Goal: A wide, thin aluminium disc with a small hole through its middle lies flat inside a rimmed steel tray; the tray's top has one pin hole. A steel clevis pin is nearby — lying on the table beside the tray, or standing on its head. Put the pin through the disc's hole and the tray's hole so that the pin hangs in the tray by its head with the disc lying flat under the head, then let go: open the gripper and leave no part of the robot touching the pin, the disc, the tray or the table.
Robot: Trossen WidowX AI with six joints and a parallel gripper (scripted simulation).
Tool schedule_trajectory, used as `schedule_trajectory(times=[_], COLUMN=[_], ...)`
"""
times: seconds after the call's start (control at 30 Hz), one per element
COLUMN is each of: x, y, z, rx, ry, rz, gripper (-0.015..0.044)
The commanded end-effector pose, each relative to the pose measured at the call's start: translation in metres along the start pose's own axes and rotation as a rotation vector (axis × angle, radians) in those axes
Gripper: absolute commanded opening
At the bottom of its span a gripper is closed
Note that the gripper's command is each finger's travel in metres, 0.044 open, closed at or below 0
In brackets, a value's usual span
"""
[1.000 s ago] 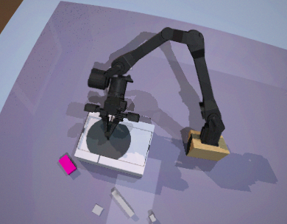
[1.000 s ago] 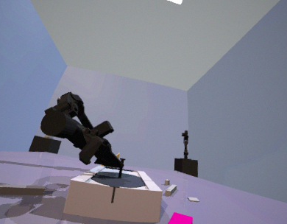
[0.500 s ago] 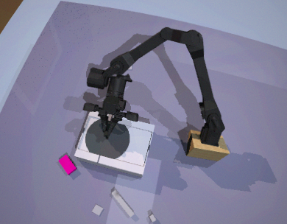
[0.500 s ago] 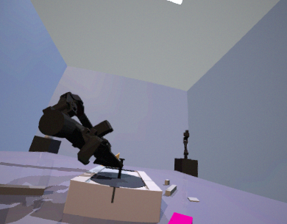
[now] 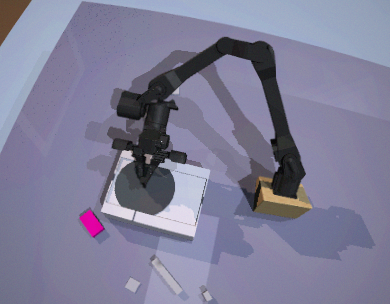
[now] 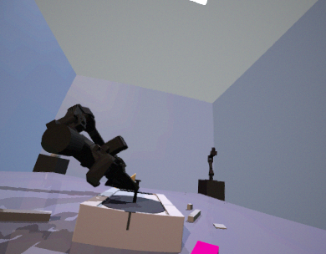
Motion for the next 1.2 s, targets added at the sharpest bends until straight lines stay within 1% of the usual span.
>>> schedule_trajectory(times=[0.0, 1.17], x=[-0.0015, -0.0001], y=[-0.0023, -0.0041], z=[-0.0003, -0.0036], rx=[-0.004, -0.004], ry=[0.003, 0.003], rz=[-0.004, -0.004], gripper=[0.0, 0.0])
Point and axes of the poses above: the point midway between the two fingers, 35 mm back from their tips, its own x axis out along the fingers, its own y axis across the jaws, z = x × y, the point moved 1 cm from there along -x, back along the fingers, and after that the axes turned 13 degrees about x, right-handed, at the moved point
